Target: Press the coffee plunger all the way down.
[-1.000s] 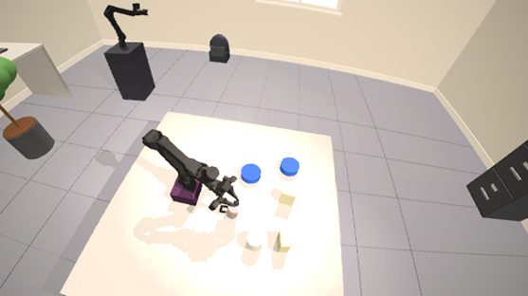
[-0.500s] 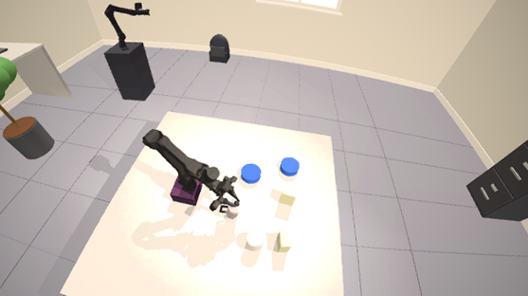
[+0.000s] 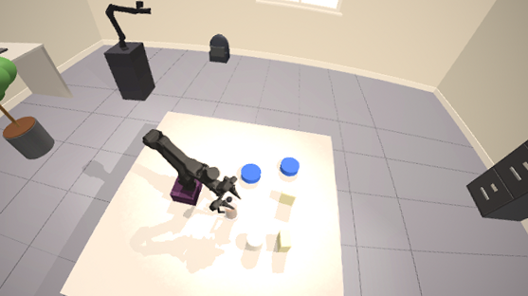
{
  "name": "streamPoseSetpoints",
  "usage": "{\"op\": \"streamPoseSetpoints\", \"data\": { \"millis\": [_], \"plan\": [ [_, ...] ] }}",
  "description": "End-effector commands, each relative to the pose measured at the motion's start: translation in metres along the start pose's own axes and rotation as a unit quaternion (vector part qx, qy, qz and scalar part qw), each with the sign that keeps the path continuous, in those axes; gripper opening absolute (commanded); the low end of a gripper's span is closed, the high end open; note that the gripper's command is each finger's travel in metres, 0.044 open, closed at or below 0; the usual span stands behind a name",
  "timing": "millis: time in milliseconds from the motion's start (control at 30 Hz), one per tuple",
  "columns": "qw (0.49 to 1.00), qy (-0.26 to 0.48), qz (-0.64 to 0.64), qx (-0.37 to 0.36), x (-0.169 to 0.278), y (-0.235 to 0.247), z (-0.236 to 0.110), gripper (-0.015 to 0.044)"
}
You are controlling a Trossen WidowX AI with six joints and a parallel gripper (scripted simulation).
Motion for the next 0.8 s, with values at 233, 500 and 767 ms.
{"op": "streamPoseSetpoints", "data": {
  "millis": [233,500,767],
  "plan": [
    [1.000,0.001,0.000,0.000,-0.005,0.000,-0.004,0.0440],
    [1.000,0.011,-0.004,0.000,-0.052,0.003,-0.066,0.0440],
    [1.000,0.011,-0.005,0.000,-0.052,0.003,-0.067,0.0440]
  ]
}}
Point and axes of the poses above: the point midway between the two fingers, 35 mm back from their tips, its own z axis out along the fingers, its own y axis across the jaws, x = y × z, the point moved 10 cm from there along -z, back along the fingers, and after that the axes turned 1 degree about z, right-handed, at the moved point
